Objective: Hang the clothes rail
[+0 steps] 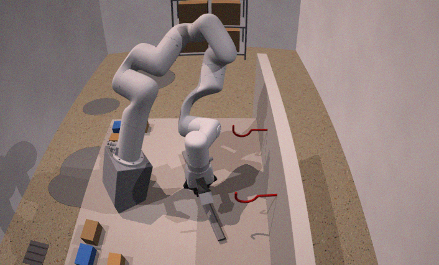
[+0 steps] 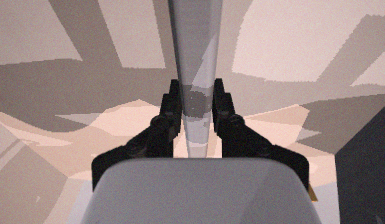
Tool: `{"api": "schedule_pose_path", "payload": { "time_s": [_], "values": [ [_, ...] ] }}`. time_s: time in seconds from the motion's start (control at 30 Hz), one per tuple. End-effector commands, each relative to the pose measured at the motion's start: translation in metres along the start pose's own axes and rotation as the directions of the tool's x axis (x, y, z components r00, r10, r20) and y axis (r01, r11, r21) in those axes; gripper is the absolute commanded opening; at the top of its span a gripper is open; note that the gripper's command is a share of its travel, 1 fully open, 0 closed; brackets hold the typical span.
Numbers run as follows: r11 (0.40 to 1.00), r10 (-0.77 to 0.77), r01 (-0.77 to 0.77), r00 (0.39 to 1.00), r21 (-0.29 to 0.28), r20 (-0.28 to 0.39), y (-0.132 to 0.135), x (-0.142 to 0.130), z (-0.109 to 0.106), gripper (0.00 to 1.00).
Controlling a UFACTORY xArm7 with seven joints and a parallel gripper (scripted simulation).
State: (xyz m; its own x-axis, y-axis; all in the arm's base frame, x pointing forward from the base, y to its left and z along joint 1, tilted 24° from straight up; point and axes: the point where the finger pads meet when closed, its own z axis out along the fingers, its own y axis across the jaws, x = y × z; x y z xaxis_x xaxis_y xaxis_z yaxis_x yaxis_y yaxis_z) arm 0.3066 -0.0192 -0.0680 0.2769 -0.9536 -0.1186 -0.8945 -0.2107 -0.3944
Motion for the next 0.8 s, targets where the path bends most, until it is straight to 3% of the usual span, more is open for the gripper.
{"api": "schedule_pose_path", "payload": {
  "time_s": [0.0, 0.77],
  "values": [
    [1.000, 0.001, -0.001, 1.000, 0.001, -0.001, 0.000, 0.001, -0.003, 0.00],
    [1.000, 0.001, -0.001, 1.000, 0.000, -0.001, 0.000, 0.001, -0.016, 0.00]
  ]
}}
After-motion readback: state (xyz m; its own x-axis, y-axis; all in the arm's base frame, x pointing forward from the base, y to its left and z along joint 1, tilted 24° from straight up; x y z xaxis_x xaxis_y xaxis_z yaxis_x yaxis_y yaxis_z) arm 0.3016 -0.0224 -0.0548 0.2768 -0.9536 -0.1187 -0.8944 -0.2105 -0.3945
